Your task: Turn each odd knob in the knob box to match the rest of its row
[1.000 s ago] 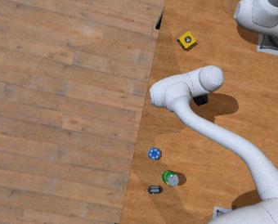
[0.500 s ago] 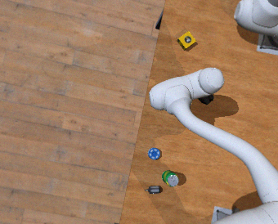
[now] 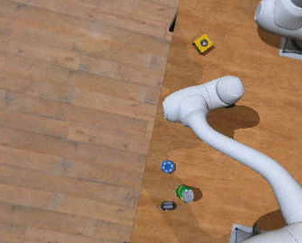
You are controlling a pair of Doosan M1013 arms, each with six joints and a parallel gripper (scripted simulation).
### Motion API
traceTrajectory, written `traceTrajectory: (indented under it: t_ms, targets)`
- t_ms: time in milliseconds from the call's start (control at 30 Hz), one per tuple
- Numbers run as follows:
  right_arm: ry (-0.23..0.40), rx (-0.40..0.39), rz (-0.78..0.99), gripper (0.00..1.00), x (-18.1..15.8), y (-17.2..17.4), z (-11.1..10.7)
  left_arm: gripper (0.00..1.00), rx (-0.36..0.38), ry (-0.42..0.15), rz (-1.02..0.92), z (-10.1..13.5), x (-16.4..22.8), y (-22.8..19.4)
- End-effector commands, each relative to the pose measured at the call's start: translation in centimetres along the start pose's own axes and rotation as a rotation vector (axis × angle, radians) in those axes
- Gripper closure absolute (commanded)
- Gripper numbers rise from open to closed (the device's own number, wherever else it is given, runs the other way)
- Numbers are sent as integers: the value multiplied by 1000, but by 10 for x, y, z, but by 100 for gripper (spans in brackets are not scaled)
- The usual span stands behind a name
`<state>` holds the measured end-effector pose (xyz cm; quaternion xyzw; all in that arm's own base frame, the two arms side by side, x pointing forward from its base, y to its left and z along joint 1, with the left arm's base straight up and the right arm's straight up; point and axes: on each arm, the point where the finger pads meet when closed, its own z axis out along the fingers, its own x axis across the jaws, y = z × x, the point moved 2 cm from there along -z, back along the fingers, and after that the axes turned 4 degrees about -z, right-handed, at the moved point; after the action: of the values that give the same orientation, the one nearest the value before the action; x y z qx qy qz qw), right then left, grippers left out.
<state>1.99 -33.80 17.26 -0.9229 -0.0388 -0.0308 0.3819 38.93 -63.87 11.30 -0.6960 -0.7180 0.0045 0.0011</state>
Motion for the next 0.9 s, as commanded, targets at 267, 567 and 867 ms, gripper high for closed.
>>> traceTrajectory:
  t_ms: [267, 567, 867]
  targets:
    - [0, -1, 0, 0, 0, 0, 0, 54, -9, 1, -420, -4, -4, -1]
    - [0, -1, 0, 0, 0, 0, 0, 54, -9, 0, -733, -6, -5, 1]
    - [0, -1, 0, 0, 0, 0, 0, 54, -9, -1, -1033, -8, -5, 5]
